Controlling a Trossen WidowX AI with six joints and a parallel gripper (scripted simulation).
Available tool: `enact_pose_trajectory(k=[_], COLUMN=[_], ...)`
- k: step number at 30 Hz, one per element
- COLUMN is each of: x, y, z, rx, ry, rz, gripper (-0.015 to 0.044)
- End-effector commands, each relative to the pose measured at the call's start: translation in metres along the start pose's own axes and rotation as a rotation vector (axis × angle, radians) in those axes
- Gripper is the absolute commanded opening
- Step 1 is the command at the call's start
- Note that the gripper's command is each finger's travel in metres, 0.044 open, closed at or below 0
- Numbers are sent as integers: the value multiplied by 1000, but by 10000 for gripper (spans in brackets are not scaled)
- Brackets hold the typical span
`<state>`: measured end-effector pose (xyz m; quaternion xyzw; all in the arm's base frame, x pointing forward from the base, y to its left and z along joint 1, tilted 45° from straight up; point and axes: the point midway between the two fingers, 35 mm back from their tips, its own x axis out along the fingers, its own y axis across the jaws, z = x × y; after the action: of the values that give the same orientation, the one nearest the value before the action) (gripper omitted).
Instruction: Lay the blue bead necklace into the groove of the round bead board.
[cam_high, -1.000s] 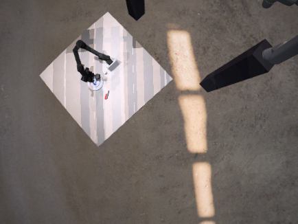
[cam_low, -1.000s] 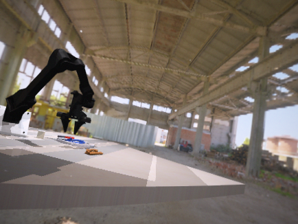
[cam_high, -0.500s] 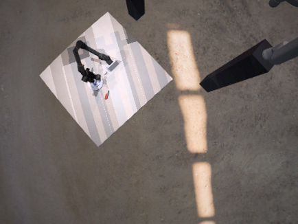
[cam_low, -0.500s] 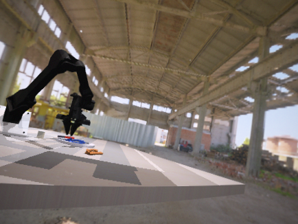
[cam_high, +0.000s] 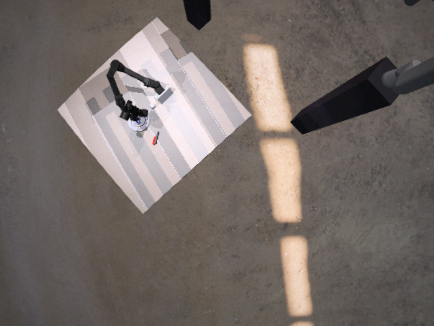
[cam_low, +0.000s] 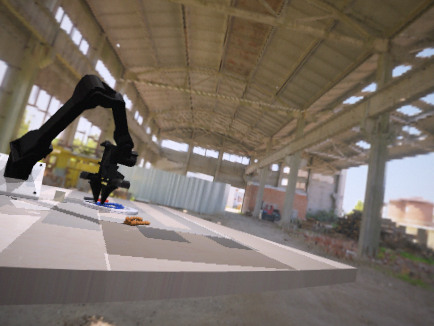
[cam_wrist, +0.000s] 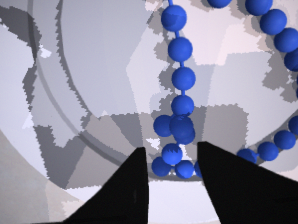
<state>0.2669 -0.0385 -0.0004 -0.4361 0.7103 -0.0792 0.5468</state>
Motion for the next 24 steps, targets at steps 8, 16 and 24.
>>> enact_pose_trajectory(k=[8, 16, 24], x=[0, 0, 0], y=[0, 0, 0], z=[0, 0, 0], rx=[0, 0, 0], ry=[0, 0, 0], rz=[0, 0, 0], gripper=[0, 0, 0])
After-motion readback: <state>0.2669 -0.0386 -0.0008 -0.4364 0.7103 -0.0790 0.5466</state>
